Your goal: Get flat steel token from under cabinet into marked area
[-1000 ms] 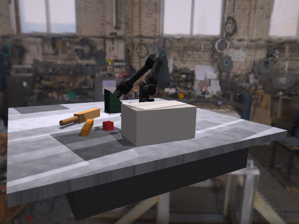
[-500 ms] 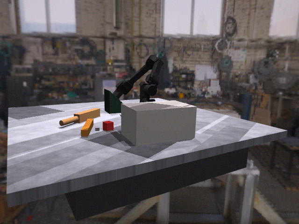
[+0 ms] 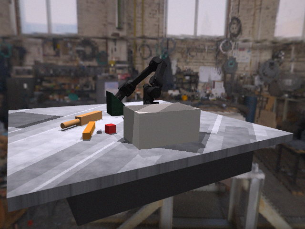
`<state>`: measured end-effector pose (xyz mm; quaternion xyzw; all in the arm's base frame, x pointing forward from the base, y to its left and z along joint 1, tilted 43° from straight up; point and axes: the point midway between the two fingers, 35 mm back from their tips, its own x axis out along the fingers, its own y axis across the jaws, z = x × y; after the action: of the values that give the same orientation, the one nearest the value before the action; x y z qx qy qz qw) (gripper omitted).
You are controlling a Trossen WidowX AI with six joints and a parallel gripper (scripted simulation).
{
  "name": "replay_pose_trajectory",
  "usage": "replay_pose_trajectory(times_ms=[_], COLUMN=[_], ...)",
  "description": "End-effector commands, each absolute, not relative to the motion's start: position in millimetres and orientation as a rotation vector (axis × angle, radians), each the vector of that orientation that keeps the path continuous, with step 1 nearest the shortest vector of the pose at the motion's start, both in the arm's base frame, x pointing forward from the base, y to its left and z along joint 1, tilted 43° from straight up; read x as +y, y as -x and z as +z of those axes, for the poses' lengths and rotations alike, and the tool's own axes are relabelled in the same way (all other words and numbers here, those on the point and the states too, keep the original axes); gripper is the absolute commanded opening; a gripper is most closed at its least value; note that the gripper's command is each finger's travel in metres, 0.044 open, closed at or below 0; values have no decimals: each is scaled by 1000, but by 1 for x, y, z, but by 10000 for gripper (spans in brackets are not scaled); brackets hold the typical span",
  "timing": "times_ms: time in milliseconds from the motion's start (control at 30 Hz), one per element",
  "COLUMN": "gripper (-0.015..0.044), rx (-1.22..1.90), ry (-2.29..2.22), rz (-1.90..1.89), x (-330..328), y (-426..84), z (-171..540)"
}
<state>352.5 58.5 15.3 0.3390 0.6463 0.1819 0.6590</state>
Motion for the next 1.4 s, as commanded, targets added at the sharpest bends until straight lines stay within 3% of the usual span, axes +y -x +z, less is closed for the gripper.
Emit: replay_pose_trajectory(times_ms=[0,1367], gripper=[0,0], rx=[1460,1458], ry=[-766,-765], rz=[418,419], x=[58,49], y=[-358,-397], z=[16,13])
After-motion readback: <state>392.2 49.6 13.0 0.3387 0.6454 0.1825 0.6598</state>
